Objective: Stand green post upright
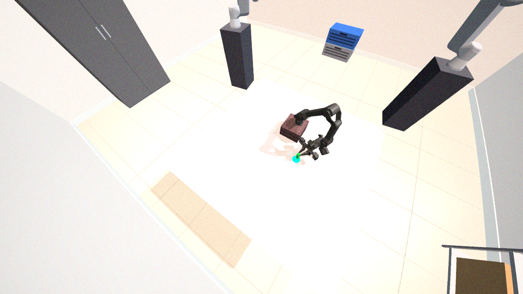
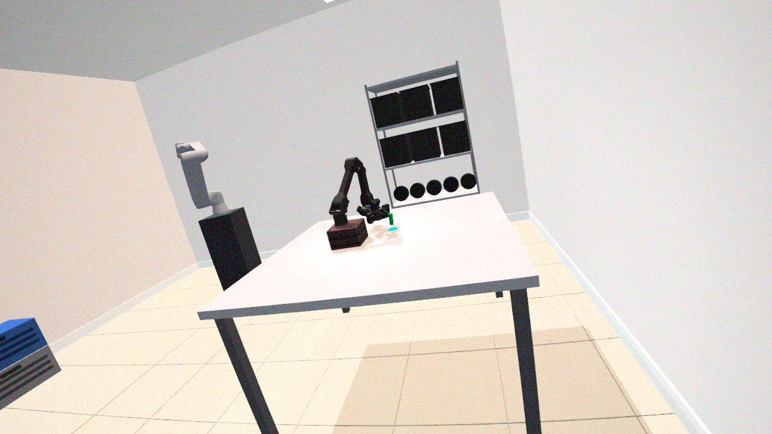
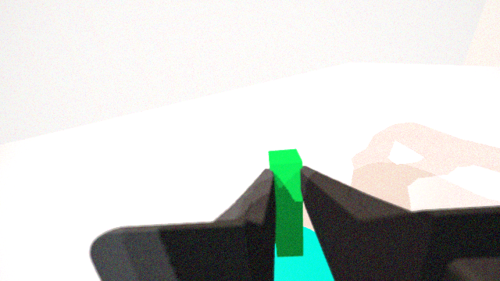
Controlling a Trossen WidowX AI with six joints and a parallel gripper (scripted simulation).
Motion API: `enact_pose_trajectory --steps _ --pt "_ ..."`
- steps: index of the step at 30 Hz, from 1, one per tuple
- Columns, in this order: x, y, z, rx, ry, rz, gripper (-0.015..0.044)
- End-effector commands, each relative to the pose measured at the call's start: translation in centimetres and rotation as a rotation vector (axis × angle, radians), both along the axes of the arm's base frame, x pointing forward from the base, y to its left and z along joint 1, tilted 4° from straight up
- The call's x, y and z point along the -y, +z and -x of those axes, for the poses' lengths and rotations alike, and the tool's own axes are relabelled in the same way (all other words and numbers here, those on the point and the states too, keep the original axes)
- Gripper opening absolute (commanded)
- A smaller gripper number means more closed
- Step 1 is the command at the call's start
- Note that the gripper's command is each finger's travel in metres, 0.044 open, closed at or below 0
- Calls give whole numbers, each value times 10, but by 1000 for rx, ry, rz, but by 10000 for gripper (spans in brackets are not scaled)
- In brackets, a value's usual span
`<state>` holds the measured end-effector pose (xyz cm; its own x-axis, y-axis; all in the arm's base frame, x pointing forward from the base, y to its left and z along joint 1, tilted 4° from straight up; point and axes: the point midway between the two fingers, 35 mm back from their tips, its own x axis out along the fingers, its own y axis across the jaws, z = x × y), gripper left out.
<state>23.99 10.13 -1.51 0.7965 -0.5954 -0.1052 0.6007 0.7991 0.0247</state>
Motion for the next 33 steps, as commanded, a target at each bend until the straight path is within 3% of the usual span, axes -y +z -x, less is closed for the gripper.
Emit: enact_pose_trajectory --steps 1,19,33 --pt "2 -7 0 -9 -4 1 23" --pt "6 -22 -3 1 1 4 23" --pt "6 -22 -3 1 1 4 390"
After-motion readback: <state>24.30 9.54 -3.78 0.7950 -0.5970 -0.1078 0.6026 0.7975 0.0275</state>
